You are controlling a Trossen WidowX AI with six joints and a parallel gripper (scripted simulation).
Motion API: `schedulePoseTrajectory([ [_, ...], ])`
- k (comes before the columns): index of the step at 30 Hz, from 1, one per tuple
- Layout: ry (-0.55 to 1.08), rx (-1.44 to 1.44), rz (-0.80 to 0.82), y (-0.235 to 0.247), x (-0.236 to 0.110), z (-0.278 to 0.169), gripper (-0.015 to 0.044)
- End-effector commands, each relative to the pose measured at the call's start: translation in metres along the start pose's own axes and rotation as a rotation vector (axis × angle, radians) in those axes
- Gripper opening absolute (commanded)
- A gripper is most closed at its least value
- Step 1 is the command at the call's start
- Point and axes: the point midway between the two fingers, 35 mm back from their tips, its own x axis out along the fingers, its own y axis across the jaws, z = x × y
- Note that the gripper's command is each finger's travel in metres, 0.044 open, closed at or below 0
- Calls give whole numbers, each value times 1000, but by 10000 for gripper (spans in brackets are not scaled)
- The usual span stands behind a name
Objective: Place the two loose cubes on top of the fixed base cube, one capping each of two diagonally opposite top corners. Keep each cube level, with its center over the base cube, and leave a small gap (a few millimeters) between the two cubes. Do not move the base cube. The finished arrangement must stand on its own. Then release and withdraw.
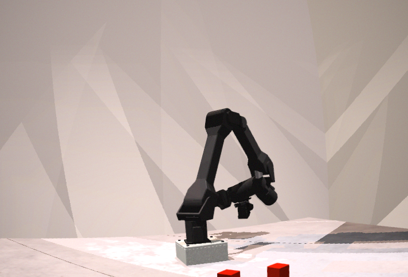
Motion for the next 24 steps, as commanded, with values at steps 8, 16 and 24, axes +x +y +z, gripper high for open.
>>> schedulePoseTrajectory([
  [8, -103, 36, 121, -1, -54, 23, 265],
  [16, -234, 103, 266, -17, -120, 49, 265],
  [24, -366, 198, 404, -50, -182, 71, 265],
])
